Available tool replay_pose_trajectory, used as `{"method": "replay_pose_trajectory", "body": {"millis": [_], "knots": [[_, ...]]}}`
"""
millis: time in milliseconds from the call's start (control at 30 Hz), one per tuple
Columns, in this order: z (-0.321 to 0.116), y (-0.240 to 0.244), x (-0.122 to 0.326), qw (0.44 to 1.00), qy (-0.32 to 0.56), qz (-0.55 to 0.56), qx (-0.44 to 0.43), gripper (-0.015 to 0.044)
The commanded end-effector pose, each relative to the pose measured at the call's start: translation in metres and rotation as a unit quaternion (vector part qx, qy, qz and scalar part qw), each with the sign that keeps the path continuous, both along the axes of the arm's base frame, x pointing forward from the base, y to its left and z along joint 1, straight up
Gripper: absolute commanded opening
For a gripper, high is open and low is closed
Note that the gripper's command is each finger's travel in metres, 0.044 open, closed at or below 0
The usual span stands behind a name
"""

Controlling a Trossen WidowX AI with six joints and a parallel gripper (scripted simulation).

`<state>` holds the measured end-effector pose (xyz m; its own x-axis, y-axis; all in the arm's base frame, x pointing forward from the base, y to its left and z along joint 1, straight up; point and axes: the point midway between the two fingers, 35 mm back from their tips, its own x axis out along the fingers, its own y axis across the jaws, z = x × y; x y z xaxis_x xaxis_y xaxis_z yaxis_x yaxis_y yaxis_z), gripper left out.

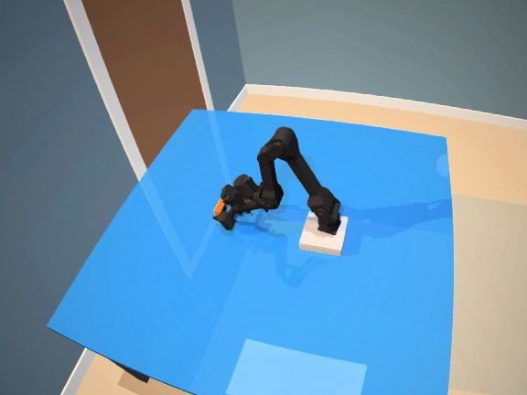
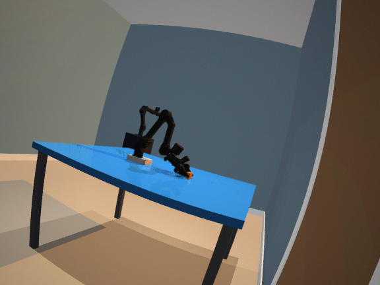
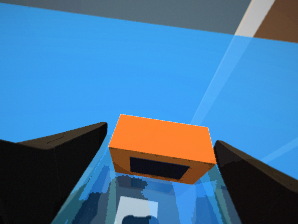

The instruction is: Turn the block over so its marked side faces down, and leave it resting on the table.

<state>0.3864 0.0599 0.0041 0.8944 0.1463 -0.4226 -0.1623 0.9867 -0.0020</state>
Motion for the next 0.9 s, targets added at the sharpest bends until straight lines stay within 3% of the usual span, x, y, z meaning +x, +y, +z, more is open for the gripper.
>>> {"method": "replay_pose_trajectory", "body": {"millis": [0,400,867], "knots": [[0.013,0.002,0.012,0.999,0.047,0.001,-0.007,0.044],[0.076,-0.003,-0.02,0.972,0.234,0.001,-0.038,0.044],[0.081,-0.004,-0.025,0.968,0.246,0.001,-0.04,0.044]]}}
